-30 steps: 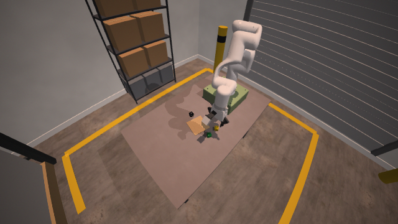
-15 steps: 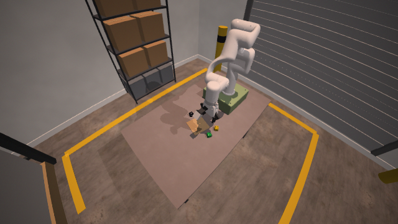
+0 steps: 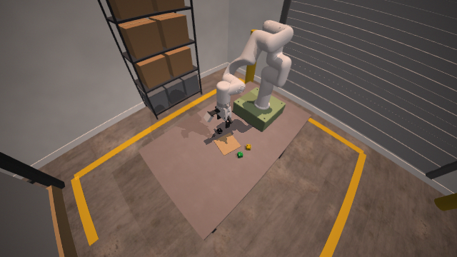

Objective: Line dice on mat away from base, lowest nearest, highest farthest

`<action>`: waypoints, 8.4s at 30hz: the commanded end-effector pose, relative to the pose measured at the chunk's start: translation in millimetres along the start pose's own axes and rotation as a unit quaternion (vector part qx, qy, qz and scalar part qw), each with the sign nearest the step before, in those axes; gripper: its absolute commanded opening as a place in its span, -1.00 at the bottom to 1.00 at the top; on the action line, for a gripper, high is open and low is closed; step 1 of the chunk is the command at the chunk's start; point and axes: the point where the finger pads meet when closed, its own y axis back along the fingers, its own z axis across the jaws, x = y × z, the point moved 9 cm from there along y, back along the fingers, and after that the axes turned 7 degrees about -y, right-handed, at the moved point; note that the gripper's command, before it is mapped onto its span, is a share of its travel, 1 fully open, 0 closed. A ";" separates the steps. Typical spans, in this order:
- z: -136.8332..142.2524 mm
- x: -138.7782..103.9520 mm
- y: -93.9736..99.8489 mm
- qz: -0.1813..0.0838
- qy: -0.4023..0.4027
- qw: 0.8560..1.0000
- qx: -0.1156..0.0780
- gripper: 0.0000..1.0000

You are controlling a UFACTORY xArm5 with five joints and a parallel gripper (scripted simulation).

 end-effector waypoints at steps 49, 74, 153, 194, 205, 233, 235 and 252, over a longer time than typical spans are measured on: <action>44.3 7.1 -24.2 0.001 -0.414 0.910 0.002 1.00; 44.7 6.7 -45.2 0.000 -0.704 0.711 0.002 1.00; 43.8 6.6 -82.2 0.000 -0.717 0.698 0.002 -0.05; 43.4 6.7 -98.2 0.000 -0.717 0.698 0.002 -0.05; 43.4 6.7 -98.2 0.000 -0.717 0.698 0.002 -0.05; 43.4 6.7 -98.2 0.000 -0.717 0.698 0.002 -0.05; 43.4 6.7 -98.2 0.000 -0.717 0.698 0.002 -0.05; 43.4 6.7 -98.2 0.000 -0.717 0.698 0.002 -0.05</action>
